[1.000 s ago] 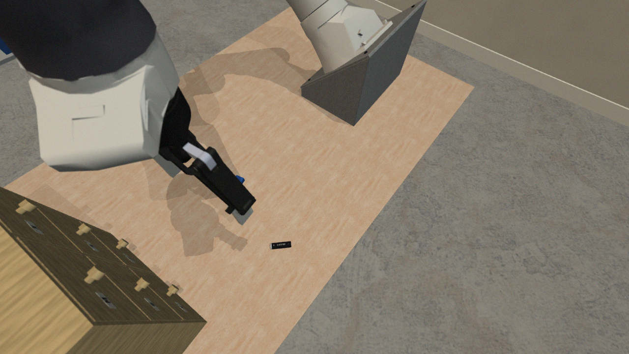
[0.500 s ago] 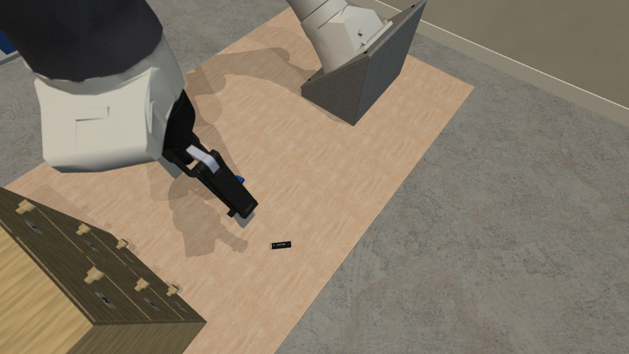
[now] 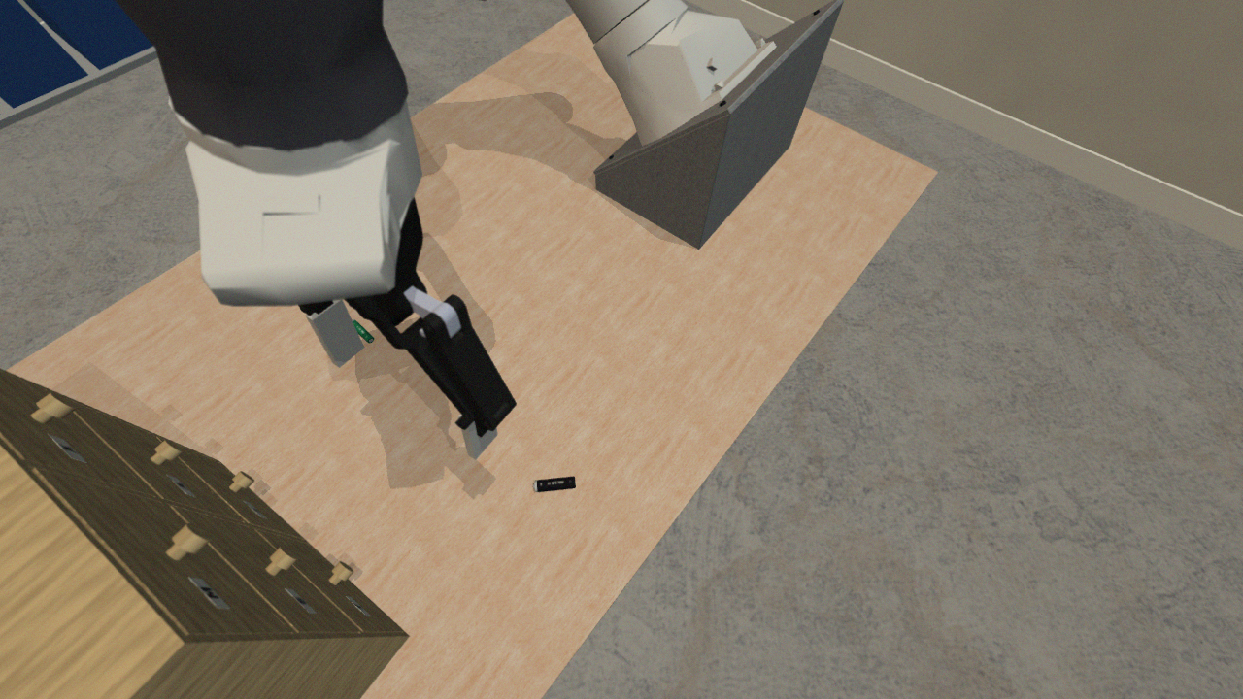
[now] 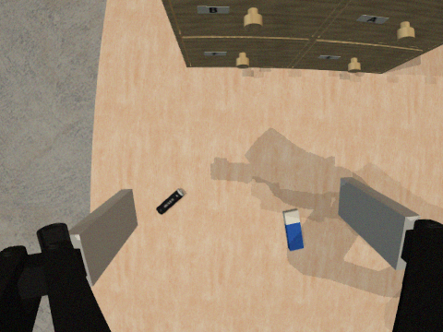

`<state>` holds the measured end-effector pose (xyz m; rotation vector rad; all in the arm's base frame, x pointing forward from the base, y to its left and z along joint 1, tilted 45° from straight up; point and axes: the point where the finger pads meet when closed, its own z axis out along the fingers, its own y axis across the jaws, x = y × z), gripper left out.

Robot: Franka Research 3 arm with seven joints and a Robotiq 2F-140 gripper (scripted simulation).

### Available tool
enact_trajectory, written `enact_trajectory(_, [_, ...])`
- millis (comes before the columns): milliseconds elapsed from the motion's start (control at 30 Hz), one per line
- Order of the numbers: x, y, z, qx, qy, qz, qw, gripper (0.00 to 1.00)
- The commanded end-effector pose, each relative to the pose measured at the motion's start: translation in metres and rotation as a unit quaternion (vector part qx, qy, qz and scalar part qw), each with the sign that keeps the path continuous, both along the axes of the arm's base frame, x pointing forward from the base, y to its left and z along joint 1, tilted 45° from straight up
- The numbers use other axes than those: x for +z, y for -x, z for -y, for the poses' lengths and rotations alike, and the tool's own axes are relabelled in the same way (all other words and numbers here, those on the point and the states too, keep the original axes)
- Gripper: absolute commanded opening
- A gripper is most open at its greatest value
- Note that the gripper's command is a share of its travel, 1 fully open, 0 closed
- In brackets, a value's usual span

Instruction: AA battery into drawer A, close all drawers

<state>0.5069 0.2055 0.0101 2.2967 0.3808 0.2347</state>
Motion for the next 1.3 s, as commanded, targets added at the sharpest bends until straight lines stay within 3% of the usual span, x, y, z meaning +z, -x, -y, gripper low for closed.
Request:
enact_trajectory(0, [-0.009, -0.018, -0.006, 0.034, -0.032, 0.064, 0.997, 1.0])
enact_trajectory(200, [-0.02, -0.034, 0.001, 0.099, -0.047, 0.124, 0.986, 1.0])
enact_trajectory(267, [-0.02, -0.034, 0.001, 0.099, -0.047, 0.124, 0.986, 1.0])
enact_trajectory(600, [-0.035, -0.058, 0.012, 0.192, -0.069, 0.21, 0.956, 1.0])
enact_trajectory(767, [-0.041, -0.068, 0.017, 0.227, -0.076, 0.241, 0.941, 1.0])
enact_trajectory(833, [-0.041, -0.068, 0.017, 0.227, -0.076, 0.241, 0.941, 1.0])
enact_trajectory(1267, [-0.058, -0.093, 0.028, 0.322, -0.086, 0.31, 0.891, 1.0])
